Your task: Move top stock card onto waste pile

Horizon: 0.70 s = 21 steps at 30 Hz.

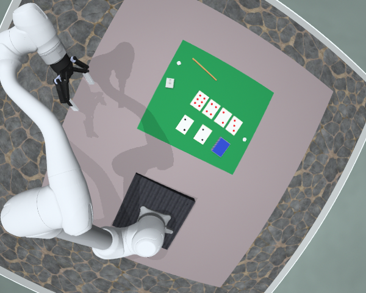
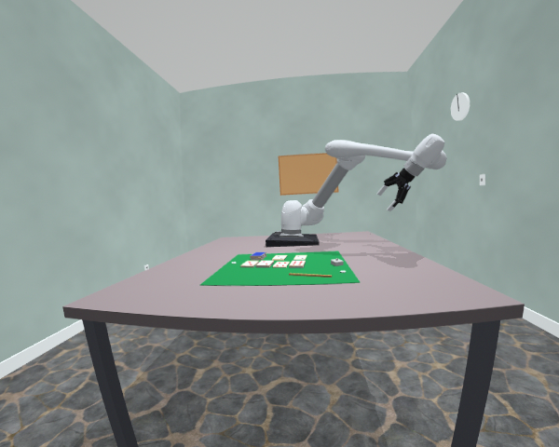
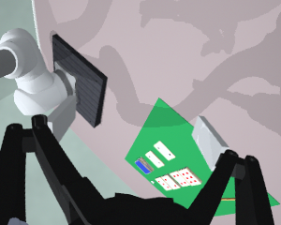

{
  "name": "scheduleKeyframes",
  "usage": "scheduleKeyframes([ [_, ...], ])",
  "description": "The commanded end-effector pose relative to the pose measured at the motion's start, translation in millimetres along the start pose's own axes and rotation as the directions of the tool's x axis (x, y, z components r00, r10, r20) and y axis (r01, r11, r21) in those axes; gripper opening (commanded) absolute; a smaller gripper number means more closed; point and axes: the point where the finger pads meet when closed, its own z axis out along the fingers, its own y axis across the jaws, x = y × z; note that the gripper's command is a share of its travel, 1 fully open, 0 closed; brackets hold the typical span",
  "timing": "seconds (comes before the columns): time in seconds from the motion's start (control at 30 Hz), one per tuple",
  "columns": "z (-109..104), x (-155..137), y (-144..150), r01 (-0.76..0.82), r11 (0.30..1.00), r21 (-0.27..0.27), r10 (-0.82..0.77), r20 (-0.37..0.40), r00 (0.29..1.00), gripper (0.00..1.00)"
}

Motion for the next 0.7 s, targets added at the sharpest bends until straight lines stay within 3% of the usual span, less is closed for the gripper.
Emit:
scheduleKeyframes([
  [0.0,-0.1,-0.1,-0.2,0.0,1.0,0.0,0.0,0.0,1.0,1.0],
  [0.67,2.4,-6.7,4.6,-0.016,1.0,-0.002,0.016,-0.011,1.0,1.0],
])
